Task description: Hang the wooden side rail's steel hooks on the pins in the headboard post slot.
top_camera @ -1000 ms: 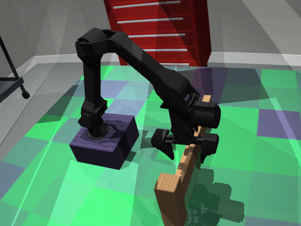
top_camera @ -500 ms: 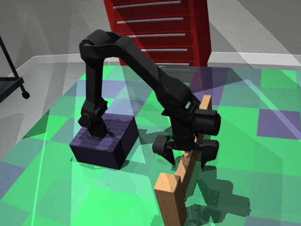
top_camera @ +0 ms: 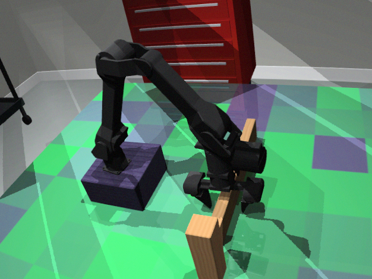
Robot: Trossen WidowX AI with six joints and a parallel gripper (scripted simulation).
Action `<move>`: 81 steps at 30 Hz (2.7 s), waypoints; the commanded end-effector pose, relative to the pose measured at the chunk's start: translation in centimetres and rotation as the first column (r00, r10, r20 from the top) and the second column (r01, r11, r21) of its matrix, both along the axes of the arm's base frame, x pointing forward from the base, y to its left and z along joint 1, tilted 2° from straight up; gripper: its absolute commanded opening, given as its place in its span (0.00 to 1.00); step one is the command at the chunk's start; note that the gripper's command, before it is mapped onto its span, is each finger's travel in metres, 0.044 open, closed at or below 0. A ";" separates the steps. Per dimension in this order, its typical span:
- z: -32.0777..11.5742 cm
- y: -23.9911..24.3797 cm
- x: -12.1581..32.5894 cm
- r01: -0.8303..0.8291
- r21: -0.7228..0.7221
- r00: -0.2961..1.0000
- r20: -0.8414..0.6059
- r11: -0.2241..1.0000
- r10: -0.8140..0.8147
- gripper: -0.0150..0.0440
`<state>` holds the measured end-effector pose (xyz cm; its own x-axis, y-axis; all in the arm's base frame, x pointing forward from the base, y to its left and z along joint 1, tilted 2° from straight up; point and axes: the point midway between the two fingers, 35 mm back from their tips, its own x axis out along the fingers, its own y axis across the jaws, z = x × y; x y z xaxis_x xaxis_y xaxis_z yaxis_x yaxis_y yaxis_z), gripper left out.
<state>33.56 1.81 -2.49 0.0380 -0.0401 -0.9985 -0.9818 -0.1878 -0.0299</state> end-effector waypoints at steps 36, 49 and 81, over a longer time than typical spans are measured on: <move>-0.1 0.2 0.3 -0.005 0.004 1.000 -0.008 1.000 0.005 0.25; -0.1 0.3 0.9 -0.005 0.004 1.000 -0.007 1.000 0.005 0.25; 0.0 0.3 1.3 -0.010 -0.002 1.000 -0.023 1.000 0.010 0.25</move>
